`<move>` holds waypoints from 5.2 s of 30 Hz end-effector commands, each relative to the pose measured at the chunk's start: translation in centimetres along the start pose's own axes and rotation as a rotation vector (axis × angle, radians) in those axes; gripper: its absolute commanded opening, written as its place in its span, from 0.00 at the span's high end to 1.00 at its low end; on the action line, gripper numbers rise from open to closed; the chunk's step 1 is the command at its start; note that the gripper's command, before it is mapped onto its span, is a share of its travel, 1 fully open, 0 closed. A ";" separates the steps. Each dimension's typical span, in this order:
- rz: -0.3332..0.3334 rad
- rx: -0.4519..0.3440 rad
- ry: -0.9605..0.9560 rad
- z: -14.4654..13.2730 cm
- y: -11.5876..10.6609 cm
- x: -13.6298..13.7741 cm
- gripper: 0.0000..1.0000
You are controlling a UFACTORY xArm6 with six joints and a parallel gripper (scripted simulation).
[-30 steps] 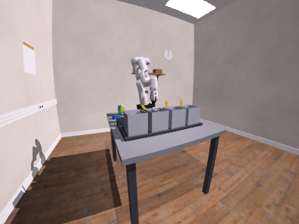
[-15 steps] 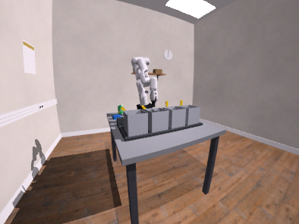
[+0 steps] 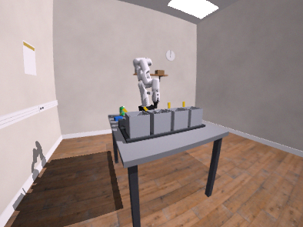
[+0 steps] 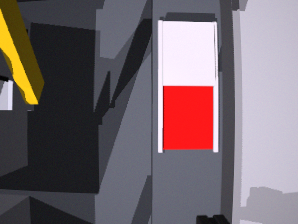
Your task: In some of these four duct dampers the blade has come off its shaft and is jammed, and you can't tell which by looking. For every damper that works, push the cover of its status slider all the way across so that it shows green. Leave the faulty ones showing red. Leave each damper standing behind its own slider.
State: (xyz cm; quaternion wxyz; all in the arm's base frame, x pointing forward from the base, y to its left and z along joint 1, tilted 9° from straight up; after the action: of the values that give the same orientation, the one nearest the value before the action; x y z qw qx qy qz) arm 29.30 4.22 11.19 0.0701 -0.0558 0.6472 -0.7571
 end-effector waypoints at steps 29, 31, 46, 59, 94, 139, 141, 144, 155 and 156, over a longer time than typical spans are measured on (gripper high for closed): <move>0.003 0.000 0.000 15.5 -0.1 0.7 1.00; 0.003 0.000 0.000 16.9 -0.1 0.7 1.00; 0.003 0.000 0.000 27.1 -0.1 1.2 1.00; 0.003 0.000 0.000 34.9 -0.1 1.7 1.00; 0.005 -0.002 0.000 34.7 3.7 1.8 1.00; 0.003 0.000 0.000 34.8 4.5 1.8 1.00; 0.003 0.000 0.000 34.8 4.7 1.8 1.00; 0.003 0.000 0.000 34.8 4.9 1.8 1.00; 0.003 0.000 0.000 34.9 5.6 1.7 1.00; 0.003 0.000 0.000 34.9 5.7 1.7 1.00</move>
State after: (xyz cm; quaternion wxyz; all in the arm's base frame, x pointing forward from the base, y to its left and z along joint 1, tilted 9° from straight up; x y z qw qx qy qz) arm 33.77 -30.72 11.05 0.0702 -0.0557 0.6485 -0.7559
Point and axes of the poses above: the point where the finger pads meet when closed, its own y axis out along the fingers, its own x axis across the jaws, z = x × y, the point moved 7 cm from there along -y, back along the fingers, and after that the axes turned 3 degrees about -y, right-handed, at the moved point
